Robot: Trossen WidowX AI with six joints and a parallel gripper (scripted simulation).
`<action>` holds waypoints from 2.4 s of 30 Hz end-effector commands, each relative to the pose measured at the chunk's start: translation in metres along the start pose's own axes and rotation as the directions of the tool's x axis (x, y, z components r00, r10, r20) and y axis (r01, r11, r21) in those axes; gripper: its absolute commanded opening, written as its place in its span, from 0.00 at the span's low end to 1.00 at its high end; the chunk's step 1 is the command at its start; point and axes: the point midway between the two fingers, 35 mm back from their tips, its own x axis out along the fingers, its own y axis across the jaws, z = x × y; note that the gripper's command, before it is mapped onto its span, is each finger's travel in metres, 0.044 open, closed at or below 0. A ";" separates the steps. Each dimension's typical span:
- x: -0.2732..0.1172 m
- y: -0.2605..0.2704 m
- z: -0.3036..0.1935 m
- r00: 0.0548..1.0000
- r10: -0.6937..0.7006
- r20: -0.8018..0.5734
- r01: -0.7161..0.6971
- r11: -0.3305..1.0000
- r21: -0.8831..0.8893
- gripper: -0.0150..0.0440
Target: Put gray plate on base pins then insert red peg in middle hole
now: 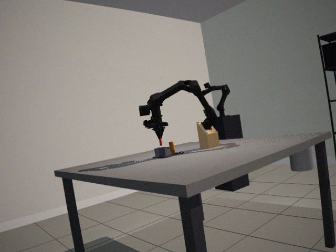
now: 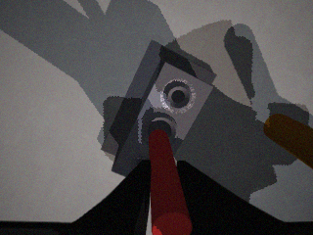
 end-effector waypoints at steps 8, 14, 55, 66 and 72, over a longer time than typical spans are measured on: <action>0.000 0.000 0.000 1.000 0.000 0.000 0.000 1.000 0.000 0.25; 0.001 -0.001 0.001 1.000 0.000 0.000 0.000 1.000 0.000 0.25; 0.017 -0.001 0.000 1.000 -0.014 0.001 0.014 1.000 -0.011 0.25; 0.017 -0.001 0.000 1.000 -0.014 0.001 0.014 1.000 -0.011 0.51; 0.017 -0.001 0.000 1.000 -0.014 0.001 0.014 1.000 -0.011 0.51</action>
